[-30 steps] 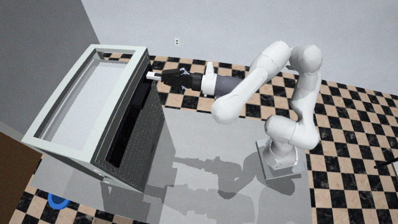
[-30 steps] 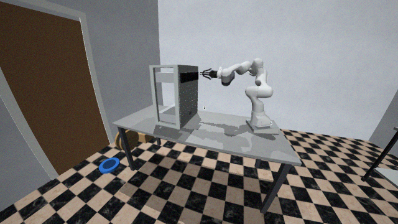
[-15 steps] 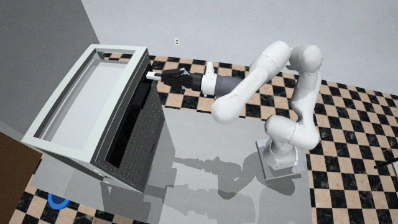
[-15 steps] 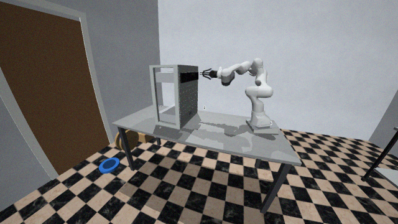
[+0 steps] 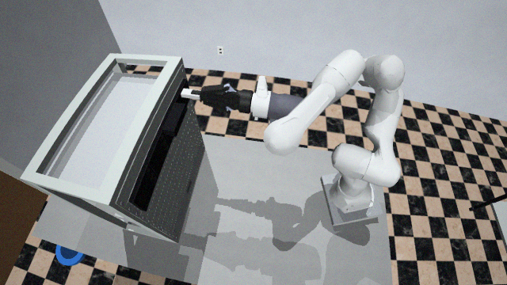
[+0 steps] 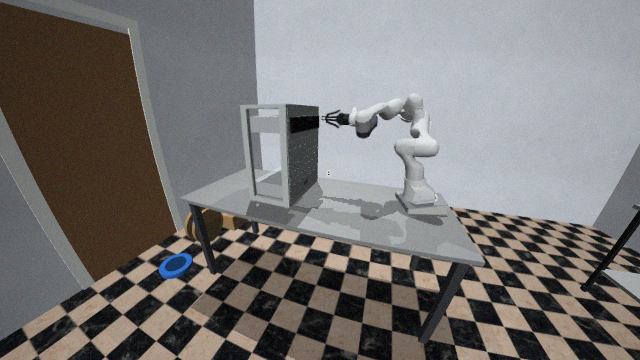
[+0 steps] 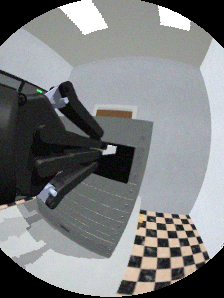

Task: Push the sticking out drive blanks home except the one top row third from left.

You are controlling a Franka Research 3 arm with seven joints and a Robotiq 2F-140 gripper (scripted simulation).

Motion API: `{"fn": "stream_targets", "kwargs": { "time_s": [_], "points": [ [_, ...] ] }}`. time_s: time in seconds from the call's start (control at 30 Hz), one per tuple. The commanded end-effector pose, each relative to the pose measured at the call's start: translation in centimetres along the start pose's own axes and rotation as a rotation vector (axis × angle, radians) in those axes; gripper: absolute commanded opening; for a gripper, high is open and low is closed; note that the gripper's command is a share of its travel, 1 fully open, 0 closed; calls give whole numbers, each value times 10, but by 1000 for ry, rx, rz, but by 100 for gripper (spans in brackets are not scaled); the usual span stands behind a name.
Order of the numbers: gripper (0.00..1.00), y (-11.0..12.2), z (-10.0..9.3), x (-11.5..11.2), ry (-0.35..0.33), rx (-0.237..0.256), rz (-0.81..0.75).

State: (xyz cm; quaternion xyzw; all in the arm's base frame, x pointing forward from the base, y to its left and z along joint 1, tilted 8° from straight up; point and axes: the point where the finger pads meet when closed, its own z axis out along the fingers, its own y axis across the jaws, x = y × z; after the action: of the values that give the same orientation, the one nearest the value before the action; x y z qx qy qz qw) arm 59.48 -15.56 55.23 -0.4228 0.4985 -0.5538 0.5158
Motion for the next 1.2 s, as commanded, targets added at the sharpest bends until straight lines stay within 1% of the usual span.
{"fn": "stream_targets", "kwargs": {
  "time_s": [0.0,0.13,0.2,0.3,0.37,0.6,0.73,0.83,1.17],
  "points": [
    [0,2,3,-7,-15,-7,-6],
    [0,2,0,-7,-15,-7,-6],
    [0,2,-5,-7,-15,-7,-6],
    [0,2,-18,-7,-15,-7,-6],
    [0,2,-18,-7,-15,-7,-6],
    [0,2,-59,-6,-15,-7,-6],
    [0,2,-75,-6,-15,-7,-6],
    [0,2,-79,-6,-15,-7,-6],
    [0,2,-80,-6,-15,-7,-6]
  ]
}}
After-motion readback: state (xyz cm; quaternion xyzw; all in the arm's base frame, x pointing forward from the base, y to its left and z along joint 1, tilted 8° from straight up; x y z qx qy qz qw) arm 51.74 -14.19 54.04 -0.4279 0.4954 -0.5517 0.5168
